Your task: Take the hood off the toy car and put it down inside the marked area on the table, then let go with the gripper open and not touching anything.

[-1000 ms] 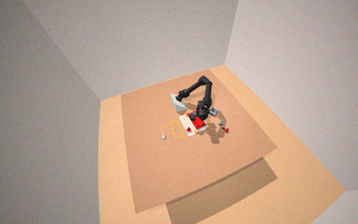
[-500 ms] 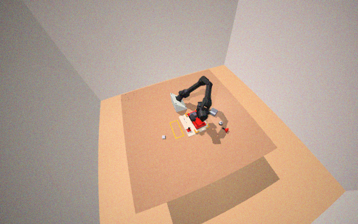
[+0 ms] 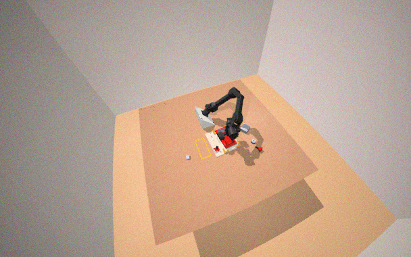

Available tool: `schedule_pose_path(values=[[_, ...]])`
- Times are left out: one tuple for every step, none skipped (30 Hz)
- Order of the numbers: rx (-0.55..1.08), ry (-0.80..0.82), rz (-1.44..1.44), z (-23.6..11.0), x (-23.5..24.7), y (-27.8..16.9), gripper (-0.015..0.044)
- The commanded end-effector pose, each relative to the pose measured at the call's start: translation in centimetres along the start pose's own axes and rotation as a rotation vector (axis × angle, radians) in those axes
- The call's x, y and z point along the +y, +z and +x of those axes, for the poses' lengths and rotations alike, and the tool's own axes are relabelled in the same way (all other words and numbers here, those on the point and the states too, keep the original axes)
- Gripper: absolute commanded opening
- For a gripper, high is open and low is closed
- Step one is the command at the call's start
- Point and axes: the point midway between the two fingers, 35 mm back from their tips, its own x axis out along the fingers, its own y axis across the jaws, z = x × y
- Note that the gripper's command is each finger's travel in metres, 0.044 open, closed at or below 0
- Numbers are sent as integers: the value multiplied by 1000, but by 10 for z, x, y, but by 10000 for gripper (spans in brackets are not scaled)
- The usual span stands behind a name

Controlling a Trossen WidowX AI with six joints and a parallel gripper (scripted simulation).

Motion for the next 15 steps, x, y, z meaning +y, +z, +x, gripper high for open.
schedule_pose_path(values=[[-4,2,3,2,1,0,440],[-4,2,3,2,1,0,440],[-4,2,3,2,1,0,440],[-4,2,3,3,1,0,440],[-4,2,3,3,1,0,440],[-4,2,3,4,1,0,440],[-4,2,3,4,1,0,440],[-4,2,3,5,1,0,440],[-4,2,3,5,1,0,440],[-4,2,3,6,1,0,440],[-4,2,3,6,1,0,440],[-4,2,3,7,1,0,440],[-4,2,3,7,1,0,440],[-4,3,3,8,1,1,440],[-4,3,3,8,1,1,440]])
